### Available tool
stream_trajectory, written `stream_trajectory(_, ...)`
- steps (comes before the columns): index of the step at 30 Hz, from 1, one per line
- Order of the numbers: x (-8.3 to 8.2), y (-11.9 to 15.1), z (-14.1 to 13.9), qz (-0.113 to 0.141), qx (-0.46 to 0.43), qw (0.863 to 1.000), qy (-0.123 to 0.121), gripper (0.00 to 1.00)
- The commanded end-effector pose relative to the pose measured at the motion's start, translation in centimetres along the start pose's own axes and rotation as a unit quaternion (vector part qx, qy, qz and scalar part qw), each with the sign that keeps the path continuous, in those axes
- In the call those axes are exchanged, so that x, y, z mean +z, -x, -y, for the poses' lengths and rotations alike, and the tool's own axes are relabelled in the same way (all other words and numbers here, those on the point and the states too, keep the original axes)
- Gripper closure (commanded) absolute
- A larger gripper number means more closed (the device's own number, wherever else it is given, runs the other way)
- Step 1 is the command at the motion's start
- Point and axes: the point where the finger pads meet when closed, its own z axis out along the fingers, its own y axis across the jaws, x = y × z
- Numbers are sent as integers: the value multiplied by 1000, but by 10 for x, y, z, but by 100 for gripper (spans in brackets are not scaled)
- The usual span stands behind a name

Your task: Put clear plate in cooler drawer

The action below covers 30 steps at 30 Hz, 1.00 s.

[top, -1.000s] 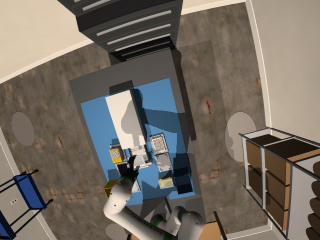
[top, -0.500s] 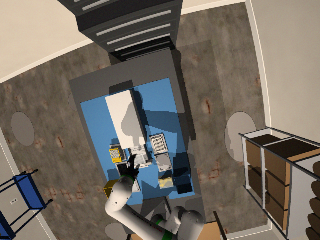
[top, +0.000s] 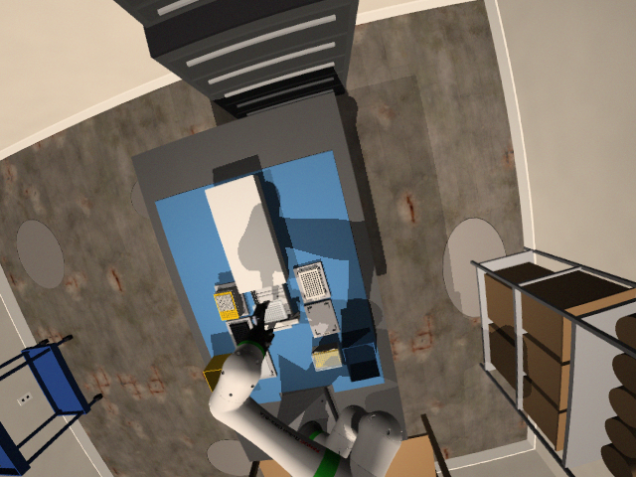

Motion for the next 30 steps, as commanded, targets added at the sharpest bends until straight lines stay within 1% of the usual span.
stream_trajectory(1,5,0,0,0,0,1000,0,100)
stream_trajectory(26,36,0,0,0,0,1000,0,100)
stream_trajectory(30,38,0,0,0,0,1000,0,100)
